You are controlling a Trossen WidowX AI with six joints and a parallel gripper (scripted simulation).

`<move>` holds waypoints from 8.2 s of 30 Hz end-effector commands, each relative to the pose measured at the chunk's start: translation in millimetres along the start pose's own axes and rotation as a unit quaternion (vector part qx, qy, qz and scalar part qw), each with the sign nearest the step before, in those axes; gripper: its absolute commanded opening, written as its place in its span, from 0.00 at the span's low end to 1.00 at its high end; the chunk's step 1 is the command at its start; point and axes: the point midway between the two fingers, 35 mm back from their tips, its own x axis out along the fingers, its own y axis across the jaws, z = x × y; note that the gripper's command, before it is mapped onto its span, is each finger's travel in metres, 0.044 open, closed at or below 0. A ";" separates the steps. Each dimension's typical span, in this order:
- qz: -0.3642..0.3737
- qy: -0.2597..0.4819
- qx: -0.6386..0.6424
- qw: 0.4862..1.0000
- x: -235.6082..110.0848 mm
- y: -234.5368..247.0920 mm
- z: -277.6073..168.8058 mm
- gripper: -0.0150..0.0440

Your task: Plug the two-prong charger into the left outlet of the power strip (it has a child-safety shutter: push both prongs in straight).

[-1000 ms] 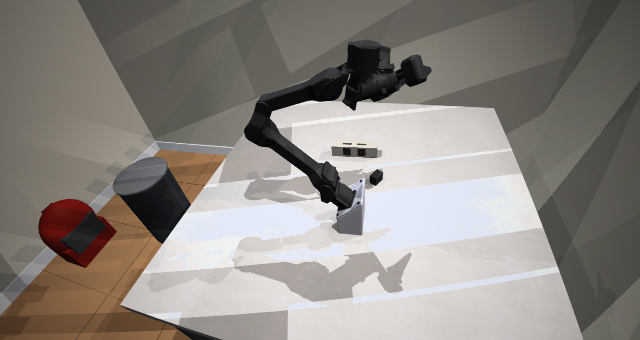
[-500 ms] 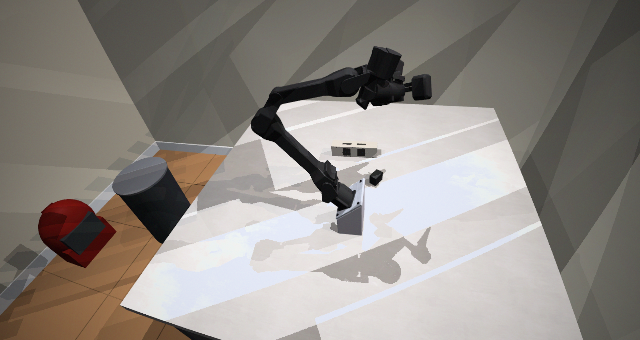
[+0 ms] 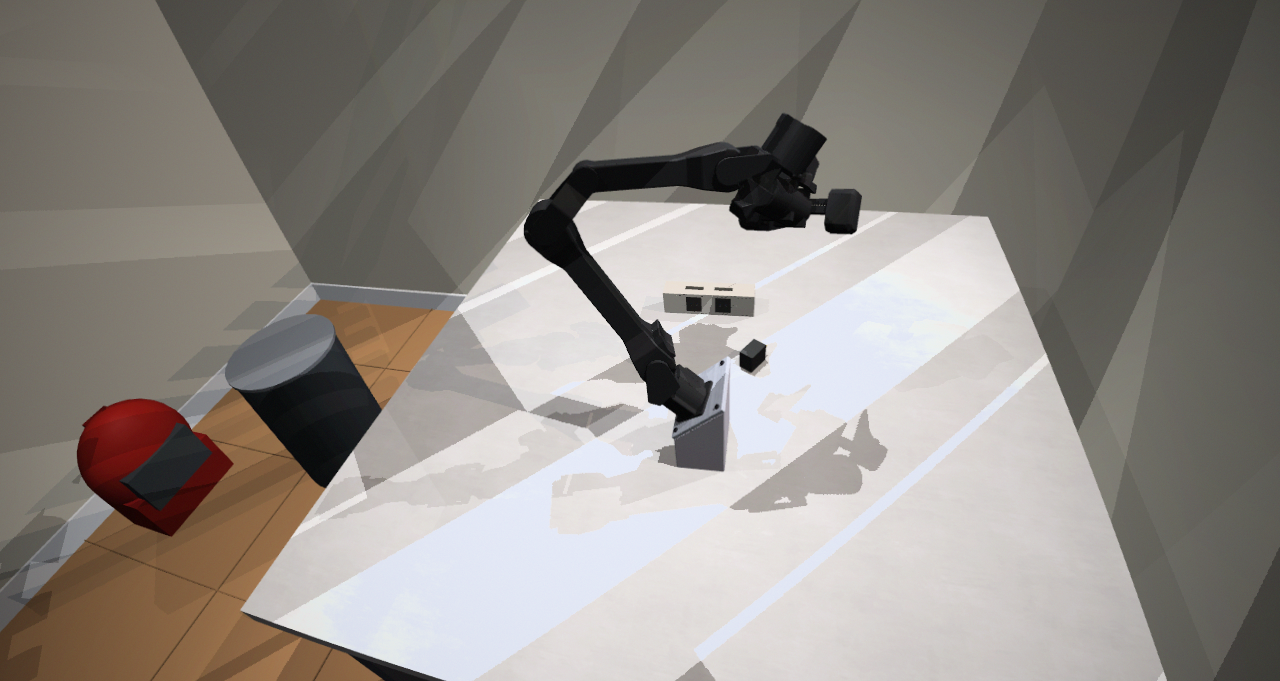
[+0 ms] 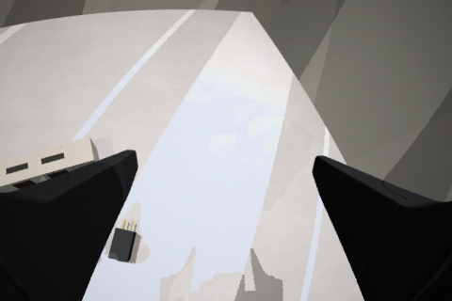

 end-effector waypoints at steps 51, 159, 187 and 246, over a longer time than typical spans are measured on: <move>0.099 0.454 0.097 0.880 113.3 138.5 -177.2 1.00; 0.119 0.440 0.022 0.890 117.3 177.6 -181.9 0.25; 0.161 0.422 -0.081 0.889 116.2 237.4 -187.7 0.25; 0.207 0.407 -0.162 0.875 129.5 304.5 -175.2 0.25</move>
